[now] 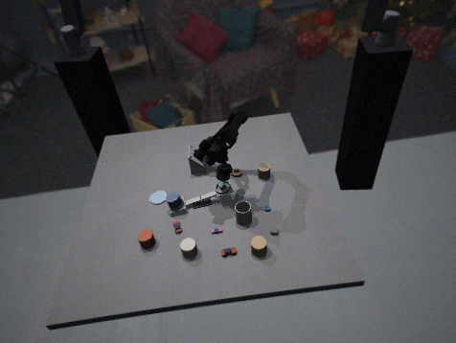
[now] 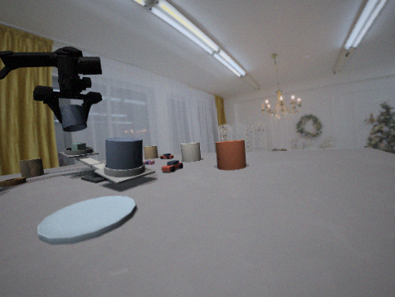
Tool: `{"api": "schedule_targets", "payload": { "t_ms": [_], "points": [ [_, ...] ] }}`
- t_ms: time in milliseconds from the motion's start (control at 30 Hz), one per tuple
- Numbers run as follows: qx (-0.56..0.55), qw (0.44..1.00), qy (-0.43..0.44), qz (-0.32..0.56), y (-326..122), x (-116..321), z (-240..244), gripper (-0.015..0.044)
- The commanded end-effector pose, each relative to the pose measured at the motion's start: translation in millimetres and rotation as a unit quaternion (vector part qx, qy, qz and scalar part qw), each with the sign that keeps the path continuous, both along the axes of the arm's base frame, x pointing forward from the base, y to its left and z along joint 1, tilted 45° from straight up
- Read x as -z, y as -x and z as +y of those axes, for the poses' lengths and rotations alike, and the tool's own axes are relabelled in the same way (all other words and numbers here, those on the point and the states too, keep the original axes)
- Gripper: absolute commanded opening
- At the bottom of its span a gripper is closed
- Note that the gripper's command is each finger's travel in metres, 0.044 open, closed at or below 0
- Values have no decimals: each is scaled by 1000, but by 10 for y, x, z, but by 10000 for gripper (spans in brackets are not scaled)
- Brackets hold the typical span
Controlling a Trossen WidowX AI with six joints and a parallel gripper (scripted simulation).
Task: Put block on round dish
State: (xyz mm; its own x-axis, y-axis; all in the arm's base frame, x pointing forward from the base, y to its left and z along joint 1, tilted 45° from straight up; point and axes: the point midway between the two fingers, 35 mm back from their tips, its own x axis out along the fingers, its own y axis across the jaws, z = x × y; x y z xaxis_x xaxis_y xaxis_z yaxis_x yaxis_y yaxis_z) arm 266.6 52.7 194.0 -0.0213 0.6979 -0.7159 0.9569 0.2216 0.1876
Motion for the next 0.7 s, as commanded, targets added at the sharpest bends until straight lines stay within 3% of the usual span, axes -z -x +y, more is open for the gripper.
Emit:
{"api": "schedule_targets", "payload": {
  "t_ms": [0,667],
  "points": [
    [2,1000,0,0,-6,0,-8,0],
    [-12,1000,6,11,487,-71,936,0]
  ]
}}
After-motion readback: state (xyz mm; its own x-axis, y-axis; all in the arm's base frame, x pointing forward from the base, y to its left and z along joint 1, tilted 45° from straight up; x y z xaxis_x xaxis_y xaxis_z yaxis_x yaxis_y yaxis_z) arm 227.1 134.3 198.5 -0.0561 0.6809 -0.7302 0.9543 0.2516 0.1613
